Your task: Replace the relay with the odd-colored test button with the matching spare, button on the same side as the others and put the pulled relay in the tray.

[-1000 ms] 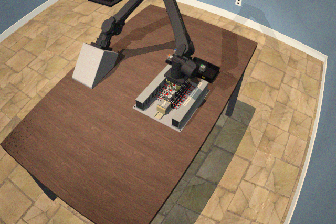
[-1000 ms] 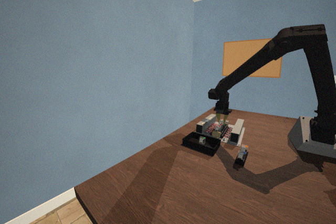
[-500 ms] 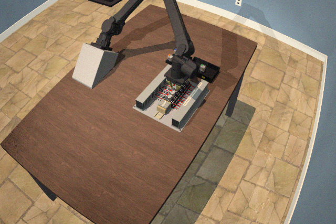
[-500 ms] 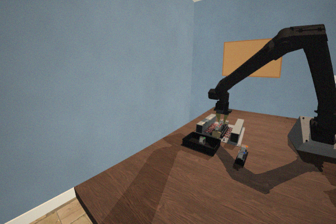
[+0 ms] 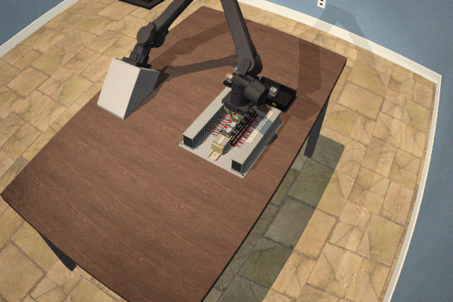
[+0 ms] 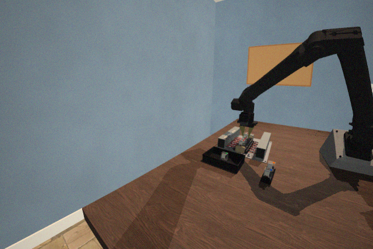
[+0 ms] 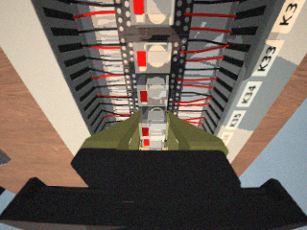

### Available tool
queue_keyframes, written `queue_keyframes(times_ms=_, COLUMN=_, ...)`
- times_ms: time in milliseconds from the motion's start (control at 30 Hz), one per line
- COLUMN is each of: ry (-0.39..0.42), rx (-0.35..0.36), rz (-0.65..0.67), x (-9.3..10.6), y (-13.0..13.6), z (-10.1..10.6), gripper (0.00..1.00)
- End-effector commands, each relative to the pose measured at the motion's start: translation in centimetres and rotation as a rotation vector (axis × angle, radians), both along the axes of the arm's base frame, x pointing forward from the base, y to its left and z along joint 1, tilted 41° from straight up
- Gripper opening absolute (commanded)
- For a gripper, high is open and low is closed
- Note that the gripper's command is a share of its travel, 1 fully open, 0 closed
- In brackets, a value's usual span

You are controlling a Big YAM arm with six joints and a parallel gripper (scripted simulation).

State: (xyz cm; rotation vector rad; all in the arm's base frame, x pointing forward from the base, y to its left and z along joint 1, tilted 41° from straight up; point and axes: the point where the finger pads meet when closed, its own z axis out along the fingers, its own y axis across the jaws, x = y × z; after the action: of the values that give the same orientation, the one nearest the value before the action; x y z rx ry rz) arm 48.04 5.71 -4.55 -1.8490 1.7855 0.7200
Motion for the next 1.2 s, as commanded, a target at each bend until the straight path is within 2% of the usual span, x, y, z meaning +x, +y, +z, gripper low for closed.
queue_keyframes(times_ms=0, ry=-0.036, rx=0.000, rz=-0.004, x=0.89, y=0.12, z=0.98, gripper=0.00)
queue_keyframes(times_ms=1167, ry=-0.030, rx=0.001, rz=-0.001, x=0.70, y=0.35, z=0.74, gripper=0.00)
